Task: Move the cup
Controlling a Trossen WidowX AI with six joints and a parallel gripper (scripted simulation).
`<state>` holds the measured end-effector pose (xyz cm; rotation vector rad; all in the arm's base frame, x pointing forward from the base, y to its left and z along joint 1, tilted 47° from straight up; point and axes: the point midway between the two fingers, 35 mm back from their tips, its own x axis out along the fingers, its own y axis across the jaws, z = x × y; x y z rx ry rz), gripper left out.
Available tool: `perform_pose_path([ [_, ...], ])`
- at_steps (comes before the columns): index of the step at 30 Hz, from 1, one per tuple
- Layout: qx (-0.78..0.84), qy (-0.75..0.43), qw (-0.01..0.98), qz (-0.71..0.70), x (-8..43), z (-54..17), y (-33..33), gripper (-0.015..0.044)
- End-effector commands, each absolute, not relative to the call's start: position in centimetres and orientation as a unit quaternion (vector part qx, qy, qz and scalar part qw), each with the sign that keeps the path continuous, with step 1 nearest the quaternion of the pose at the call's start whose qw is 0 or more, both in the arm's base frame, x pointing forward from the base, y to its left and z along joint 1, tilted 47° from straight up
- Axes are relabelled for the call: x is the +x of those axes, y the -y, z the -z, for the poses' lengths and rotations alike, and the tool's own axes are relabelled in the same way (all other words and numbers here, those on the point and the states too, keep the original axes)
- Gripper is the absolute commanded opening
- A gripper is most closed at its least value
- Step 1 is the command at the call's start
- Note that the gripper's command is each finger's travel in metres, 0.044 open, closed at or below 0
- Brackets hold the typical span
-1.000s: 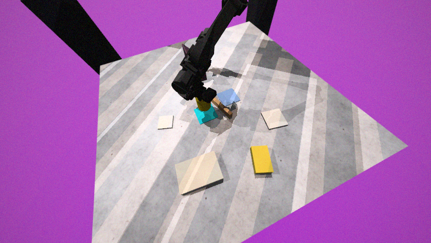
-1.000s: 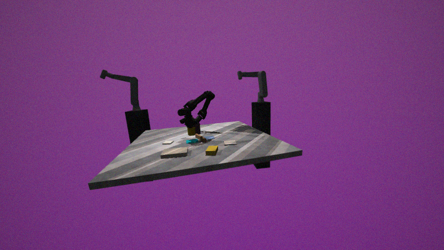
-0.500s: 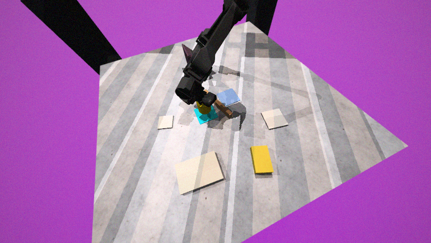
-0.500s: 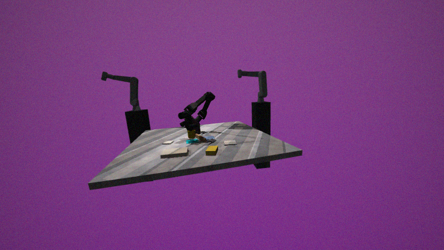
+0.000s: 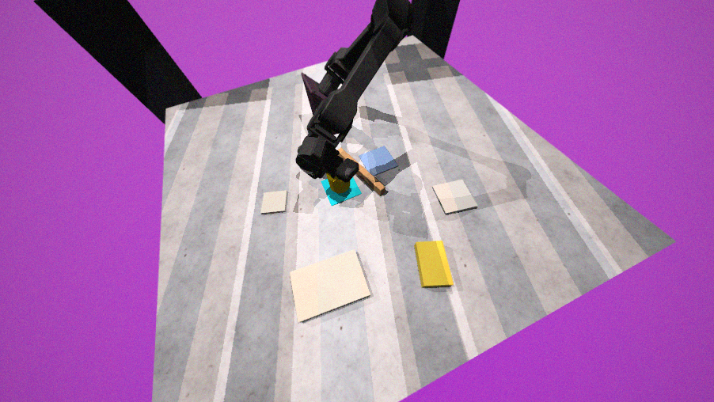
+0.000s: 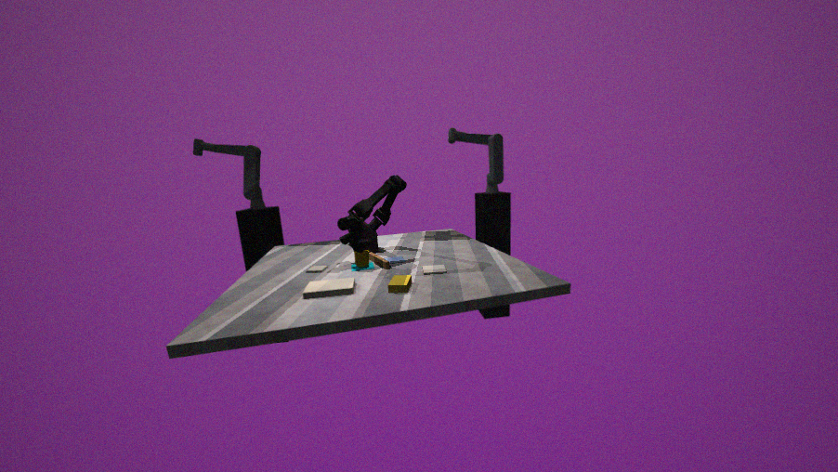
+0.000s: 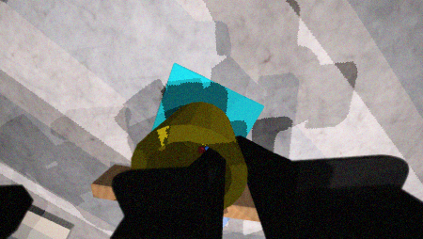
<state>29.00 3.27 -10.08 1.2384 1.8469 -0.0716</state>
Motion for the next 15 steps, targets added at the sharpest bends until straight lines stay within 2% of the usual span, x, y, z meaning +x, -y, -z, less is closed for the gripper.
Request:
perform_pose_path([
  [1, 0.499, -0.744, 0.442, 0.029, 29.0, 10.08, -3.27, 0.0],
  [12, 0.499, -0.744, 0.442, 0.029, 29.0, 10.08, -3.27, 0.0],
  [15, 0.499, -0.744, 0.442, 0.029, 29.0, 10.08, -3.27, 0.0079],
])
